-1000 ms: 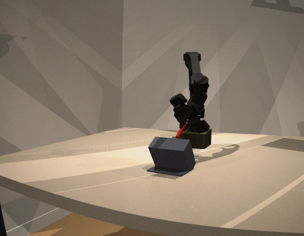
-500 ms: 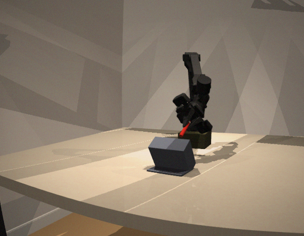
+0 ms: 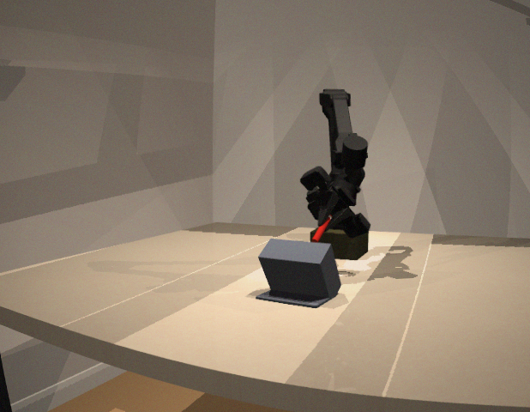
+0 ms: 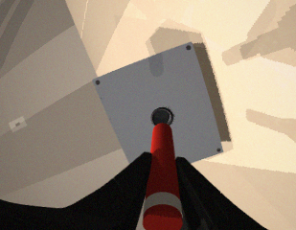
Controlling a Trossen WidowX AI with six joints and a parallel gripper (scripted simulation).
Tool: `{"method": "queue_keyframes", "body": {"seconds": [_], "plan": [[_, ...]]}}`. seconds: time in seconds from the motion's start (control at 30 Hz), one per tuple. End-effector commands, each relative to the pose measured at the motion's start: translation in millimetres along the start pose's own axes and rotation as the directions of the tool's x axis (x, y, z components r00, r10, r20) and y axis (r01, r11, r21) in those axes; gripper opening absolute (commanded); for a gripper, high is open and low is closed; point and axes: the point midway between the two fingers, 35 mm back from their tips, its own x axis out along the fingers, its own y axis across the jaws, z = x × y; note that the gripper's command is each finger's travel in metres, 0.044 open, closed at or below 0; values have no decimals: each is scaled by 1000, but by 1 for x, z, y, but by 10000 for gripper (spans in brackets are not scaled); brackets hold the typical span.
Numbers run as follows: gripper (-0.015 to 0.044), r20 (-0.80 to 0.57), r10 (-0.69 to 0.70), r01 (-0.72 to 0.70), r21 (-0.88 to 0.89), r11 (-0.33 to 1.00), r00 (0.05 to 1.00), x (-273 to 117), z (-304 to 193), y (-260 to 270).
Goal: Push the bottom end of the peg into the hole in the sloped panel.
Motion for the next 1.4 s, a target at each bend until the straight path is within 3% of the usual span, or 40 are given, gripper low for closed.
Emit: {"method": "queue_keyframes", "body": {"seconds": [0.0,1.37], "plan": [[0,-9,3,-3,0,1000,1000,3,-2,0],[0,-52,29,-28,14,999,998,32,-7,-4]]}}
